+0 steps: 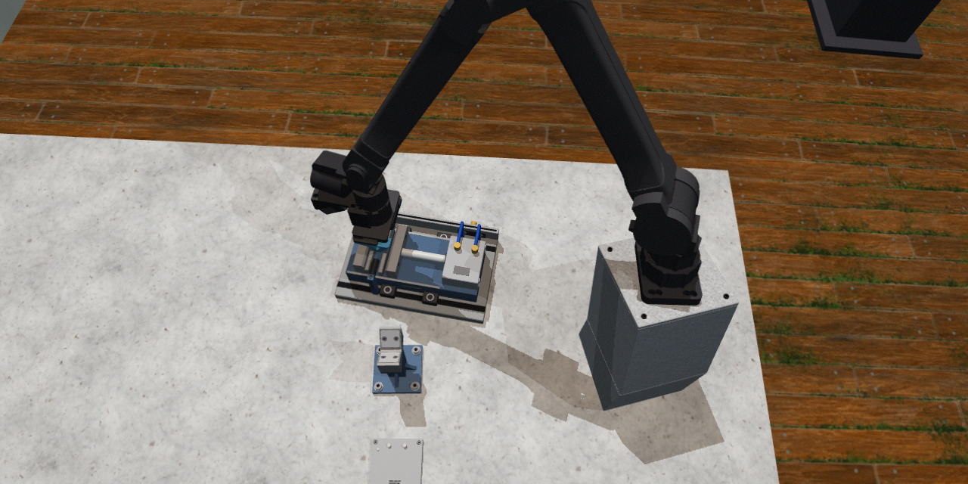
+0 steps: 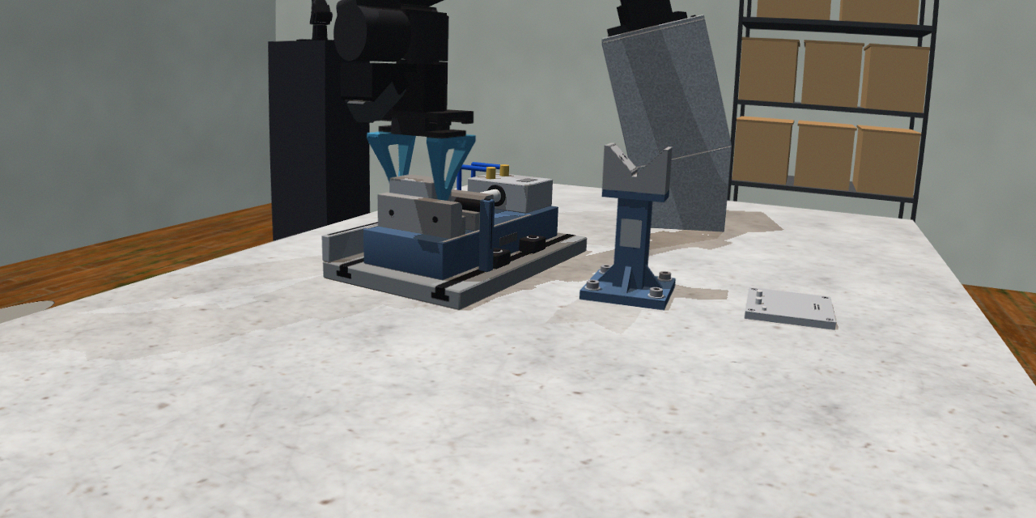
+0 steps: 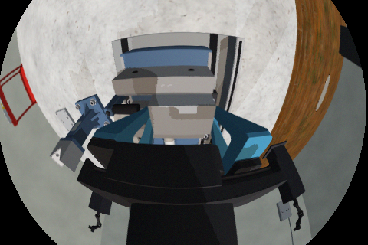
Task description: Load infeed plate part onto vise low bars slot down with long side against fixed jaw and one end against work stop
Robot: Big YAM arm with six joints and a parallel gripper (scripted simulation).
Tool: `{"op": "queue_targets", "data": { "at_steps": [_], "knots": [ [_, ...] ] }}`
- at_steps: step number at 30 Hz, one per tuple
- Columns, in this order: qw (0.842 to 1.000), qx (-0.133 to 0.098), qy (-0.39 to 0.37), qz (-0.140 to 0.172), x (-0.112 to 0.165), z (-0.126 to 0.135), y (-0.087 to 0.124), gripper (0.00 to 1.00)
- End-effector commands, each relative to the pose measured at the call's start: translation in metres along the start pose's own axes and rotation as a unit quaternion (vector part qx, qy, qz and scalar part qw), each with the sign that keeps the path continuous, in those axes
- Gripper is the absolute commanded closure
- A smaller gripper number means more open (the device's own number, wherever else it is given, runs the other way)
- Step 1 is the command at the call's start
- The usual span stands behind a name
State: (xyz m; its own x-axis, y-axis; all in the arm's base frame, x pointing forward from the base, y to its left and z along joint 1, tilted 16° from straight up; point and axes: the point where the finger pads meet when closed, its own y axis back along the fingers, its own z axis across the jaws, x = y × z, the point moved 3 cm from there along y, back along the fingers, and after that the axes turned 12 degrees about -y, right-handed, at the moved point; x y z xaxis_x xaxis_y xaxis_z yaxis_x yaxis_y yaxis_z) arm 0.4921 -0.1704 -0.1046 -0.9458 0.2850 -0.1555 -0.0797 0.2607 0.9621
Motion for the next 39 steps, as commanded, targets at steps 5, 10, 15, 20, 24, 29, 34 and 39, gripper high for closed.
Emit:
{"op": "queue_targets", "data": {
  "at_steps": [5,10,15,20,24,29,34,39],
  "knots": [
    [1.0,-0.003,0.007,-0.013,-0.0084,0.0061,0.0022,1.0],
    [1.0,-0.003,0.007,-0.013,-0.0089,0.0063,0.0001,1.0],
    [1.0,-0.003,0.007,-0.015,-0.0113,0.0059,0.0007,1.0],
    [1.0,-0.003,0.007,-0.015,-0.0119,0.0059,0.0004,1.0],
    [1.0,-0.003,0.007,-0.016,-0.0129,0.0056,0.0013,1.0],
    [1.0,-0.003,0.007,-0.016,-0.0129,0.0056,0.0012,1.0],
    [1.0,-0.003,0.007,-0.016,-0.0129,0.0056,0.0012,1.0],
    [1.0,-0.003,0.007,-0.016,-0.0129,0.0056,0.0012,1.0]
  ]
}}
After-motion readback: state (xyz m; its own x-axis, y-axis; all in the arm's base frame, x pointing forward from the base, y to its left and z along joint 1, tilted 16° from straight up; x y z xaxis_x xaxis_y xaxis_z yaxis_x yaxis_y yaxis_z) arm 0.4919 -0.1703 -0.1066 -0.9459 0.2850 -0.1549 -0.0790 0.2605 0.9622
